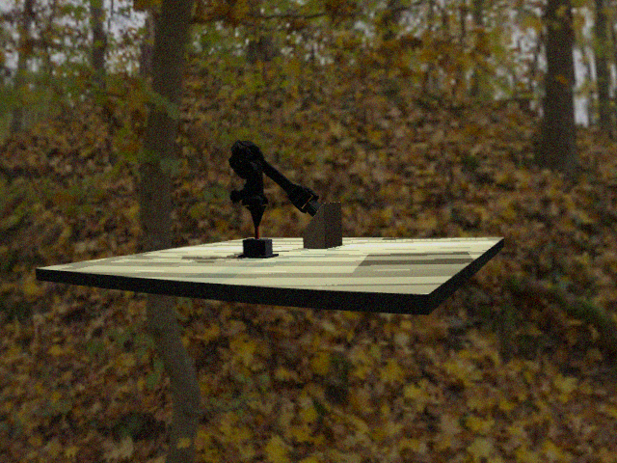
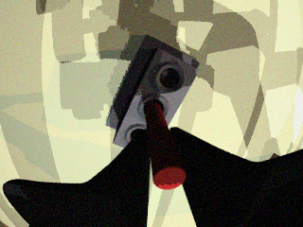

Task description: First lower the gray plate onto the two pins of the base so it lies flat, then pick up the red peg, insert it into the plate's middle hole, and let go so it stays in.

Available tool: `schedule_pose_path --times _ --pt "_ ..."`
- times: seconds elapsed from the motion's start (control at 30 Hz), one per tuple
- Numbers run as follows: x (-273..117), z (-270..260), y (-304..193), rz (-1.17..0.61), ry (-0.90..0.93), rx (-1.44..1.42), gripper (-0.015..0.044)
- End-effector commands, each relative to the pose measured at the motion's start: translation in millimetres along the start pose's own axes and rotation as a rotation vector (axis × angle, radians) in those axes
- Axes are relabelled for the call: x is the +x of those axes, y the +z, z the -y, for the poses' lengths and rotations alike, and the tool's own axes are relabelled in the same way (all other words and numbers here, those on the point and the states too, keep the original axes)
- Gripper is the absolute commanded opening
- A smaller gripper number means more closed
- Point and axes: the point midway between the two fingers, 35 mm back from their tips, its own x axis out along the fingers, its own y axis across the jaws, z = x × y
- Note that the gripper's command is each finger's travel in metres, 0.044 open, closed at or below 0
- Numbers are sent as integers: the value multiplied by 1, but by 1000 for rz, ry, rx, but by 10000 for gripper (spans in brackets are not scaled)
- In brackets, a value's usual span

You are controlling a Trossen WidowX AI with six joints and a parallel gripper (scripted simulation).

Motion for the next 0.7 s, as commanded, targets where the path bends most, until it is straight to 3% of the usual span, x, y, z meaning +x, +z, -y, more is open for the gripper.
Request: schedule_pose_path --times 0.0,0.67 --pt "5 3 1 6 -3 -2 0" --pt "4 0 0 0 -2 -1 0"
